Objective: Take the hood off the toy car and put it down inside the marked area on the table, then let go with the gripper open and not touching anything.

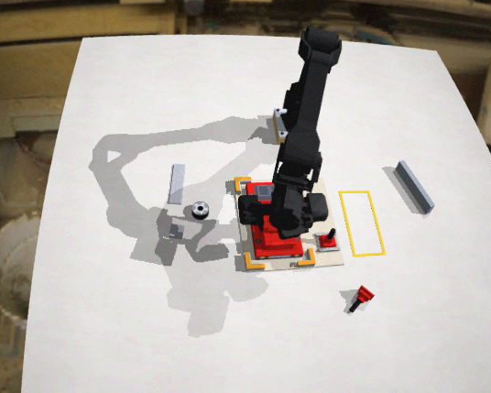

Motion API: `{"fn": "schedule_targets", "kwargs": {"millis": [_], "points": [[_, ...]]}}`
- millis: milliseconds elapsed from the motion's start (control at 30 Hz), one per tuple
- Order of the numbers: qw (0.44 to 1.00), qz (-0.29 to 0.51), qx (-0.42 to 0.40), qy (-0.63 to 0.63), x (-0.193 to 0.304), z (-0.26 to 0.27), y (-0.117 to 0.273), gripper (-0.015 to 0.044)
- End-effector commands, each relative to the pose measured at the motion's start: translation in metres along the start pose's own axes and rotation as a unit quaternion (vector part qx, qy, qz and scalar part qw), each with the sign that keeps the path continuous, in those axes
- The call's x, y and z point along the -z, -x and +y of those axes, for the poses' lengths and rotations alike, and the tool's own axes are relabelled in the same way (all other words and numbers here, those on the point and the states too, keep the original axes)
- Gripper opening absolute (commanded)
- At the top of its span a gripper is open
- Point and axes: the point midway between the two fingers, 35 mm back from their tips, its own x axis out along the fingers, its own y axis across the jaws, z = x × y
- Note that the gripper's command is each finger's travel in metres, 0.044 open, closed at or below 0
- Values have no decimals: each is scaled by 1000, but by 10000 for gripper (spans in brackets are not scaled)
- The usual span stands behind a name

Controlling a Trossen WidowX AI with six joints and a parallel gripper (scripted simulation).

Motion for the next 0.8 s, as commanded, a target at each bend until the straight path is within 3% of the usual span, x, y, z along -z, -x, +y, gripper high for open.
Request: {"fn": "schedule_targets", "kwargs": {"millis": [0, 133, 467, 767], "points": [[1000, 0, 0, 0, 0, 0, 0, 302], [1000, 0, 0, 0, 0, 0, 0, 275], [1000, 0, 0, 0, 0, 0, 5, 12], [1000, 0, 0, 0, -1, 0, 11, 0]]}}
